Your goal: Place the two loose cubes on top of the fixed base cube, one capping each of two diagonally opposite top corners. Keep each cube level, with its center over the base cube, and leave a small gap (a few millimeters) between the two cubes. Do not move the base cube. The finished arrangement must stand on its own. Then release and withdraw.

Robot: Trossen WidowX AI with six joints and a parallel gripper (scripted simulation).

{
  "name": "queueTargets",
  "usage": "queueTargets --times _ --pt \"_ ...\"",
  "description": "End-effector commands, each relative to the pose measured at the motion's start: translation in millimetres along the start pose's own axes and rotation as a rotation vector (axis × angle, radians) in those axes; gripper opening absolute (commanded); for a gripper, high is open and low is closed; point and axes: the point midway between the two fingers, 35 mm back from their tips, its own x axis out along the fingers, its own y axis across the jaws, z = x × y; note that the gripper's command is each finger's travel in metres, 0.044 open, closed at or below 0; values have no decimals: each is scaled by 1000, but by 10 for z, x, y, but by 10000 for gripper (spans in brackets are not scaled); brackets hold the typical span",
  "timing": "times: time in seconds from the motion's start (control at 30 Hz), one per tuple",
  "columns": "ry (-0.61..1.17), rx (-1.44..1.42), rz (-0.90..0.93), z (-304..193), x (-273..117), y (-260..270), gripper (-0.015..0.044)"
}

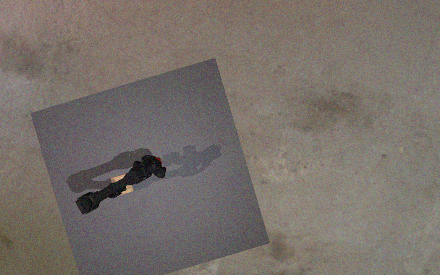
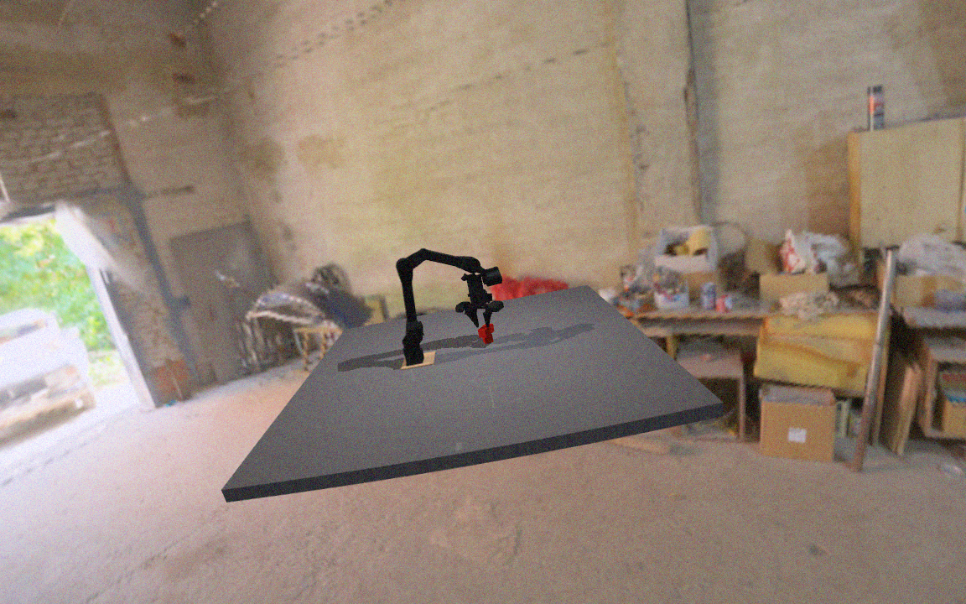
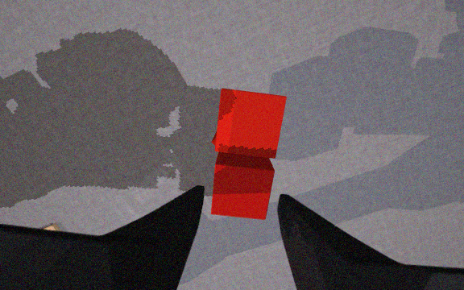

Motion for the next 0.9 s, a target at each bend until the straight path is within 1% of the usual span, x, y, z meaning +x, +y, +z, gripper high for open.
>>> queueTargets --times 0.0,0.87 --pt "-1 0 -1 2 -80 -2 205" --pt "-1 0 -1 3 -461 -1 205"
